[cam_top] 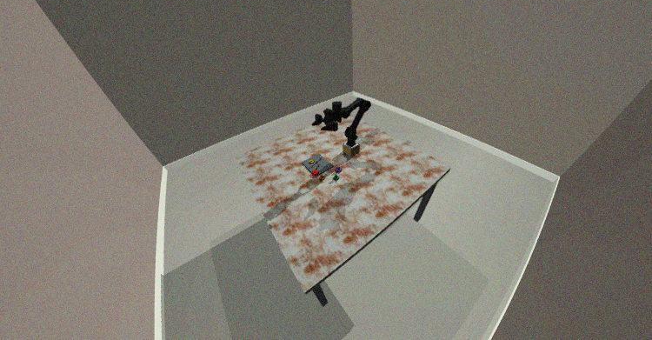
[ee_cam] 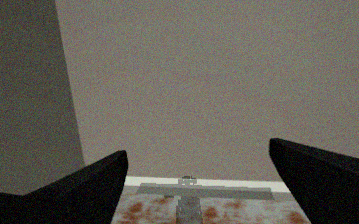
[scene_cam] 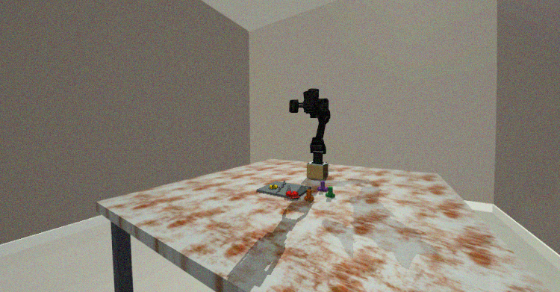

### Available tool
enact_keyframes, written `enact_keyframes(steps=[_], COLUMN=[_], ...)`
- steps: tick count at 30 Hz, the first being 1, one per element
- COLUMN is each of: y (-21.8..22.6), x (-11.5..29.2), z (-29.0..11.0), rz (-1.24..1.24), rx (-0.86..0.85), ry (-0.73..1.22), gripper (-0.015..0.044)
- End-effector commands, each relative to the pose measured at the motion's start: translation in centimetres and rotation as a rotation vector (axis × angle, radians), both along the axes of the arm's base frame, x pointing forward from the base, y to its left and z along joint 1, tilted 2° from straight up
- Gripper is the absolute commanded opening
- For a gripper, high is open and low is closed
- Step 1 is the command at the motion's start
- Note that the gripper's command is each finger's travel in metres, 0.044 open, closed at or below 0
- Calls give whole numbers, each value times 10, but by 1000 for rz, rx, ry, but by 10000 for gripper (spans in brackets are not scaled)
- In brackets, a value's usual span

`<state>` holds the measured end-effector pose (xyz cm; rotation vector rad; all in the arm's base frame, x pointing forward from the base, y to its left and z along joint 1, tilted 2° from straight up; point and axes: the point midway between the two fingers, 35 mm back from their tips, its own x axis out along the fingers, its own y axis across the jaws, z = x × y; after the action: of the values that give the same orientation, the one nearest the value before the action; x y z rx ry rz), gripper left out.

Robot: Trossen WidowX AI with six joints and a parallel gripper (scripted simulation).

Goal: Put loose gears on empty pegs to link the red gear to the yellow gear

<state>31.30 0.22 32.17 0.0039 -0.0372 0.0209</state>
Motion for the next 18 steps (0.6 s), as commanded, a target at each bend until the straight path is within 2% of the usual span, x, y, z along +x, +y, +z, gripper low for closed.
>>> enact_keyframes(steps=[1,2,10,18], y=[0,1,10,21], x=[2,7,67,92], z=[-1,-6,-91,-189], rz=[1,3,-59,-302], rx=[7,29,371,667], ry=[10,41,527,997], gripper=[426,440,440,440])
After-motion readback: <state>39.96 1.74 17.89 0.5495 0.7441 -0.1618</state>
